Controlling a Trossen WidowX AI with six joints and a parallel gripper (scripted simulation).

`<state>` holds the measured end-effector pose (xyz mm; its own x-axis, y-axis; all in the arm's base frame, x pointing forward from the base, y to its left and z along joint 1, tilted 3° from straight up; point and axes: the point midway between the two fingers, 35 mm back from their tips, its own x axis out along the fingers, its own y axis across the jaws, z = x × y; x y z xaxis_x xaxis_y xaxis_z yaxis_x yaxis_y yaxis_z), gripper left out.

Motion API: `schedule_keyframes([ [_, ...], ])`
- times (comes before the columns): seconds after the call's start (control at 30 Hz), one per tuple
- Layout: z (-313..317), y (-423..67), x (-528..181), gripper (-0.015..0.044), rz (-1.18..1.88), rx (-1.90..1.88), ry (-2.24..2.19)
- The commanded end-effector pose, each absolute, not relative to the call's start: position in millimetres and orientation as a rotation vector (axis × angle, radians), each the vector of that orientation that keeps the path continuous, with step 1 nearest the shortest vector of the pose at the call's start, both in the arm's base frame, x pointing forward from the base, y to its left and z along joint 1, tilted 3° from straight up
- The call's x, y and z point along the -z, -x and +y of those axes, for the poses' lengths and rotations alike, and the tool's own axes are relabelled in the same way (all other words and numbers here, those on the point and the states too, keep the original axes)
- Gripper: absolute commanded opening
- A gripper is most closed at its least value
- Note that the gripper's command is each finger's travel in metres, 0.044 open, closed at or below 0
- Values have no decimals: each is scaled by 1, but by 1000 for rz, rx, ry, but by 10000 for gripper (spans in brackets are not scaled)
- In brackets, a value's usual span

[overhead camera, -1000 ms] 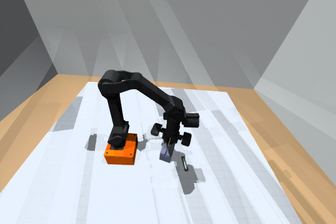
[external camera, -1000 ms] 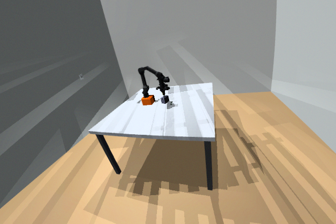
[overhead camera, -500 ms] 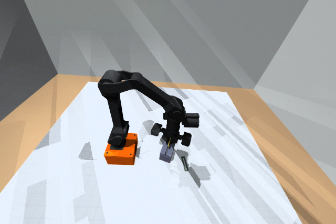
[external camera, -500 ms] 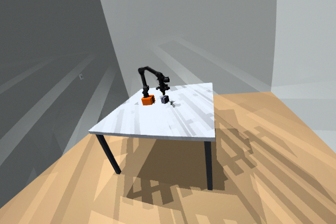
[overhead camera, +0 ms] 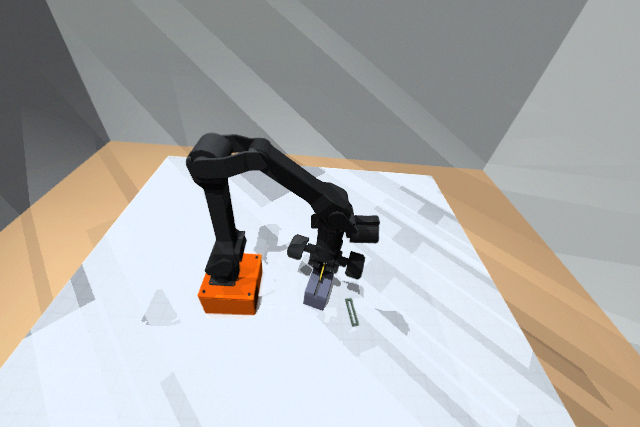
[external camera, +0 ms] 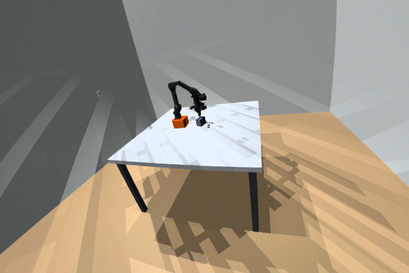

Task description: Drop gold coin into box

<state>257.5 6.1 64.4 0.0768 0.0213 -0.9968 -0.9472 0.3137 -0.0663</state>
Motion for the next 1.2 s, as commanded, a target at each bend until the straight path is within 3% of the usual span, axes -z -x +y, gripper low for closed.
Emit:
schedule_keyframes([
  [0.0,6,-256,-64,0,1270,-941,982],
  [1.17,6,-253,-54,0,1264,-944,989],
])
